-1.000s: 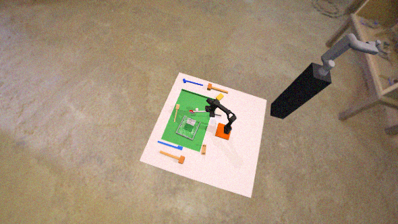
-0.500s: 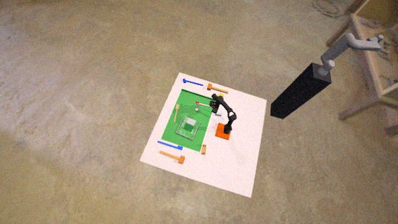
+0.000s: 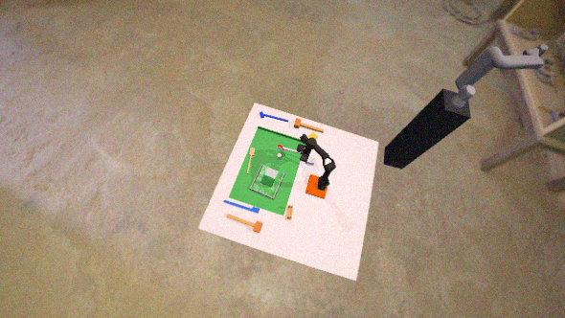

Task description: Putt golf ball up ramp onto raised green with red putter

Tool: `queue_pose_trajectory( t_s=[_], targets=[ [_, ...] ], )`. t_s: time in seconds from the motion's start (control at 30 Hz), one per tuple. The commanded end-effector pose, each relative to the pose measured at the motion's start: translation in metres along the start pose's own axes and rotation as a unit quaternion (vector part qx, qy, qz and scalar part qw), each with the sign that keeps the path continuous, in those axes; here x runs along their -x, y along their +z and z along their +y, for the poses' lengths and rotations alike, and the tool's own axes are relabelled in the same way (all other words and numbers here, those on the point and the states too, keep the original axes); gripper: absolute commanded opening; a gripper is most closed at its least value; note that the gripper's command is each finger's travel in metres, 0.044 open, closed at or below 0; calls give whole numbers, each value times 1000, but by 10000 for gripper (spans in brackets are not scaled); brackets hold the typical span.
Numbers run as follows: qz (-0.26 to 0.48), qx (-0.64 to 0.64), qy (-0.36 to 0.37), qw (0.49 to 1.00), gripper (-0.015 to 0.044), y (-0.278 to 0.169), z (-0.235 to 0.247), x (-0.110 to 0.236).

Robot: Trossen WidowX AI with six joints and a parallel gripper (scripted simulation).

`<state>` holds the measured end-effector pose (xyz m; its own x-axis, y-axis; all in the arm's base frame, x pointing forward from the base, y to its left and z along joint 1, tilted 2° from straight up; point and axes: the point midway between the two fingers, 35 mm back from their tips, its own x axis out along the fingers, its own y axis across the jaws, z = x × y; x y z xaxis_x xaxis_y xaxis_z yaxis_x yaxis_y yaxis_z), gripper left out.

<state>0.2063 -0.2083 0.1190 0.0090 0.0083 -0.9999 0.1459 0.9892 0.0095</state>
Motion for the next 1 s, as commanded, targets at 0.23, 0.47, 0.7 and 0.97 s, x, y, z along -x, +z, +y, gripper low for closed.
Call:
queue_pose_trajectory(
  t_s=[0.23, 0.47, 0.7, 0.97],
  targets=[
    [0, -2, 0, 1000, 0, 0, 0, -15],
    [0, -2, 0, 1000, 0, 0, 0, -27],
    [0, -2, 0, 1000, 0, 0, 0, -38],
    [0, -1, 0, 1000, 0, 0, 0, -35]
  ],
)
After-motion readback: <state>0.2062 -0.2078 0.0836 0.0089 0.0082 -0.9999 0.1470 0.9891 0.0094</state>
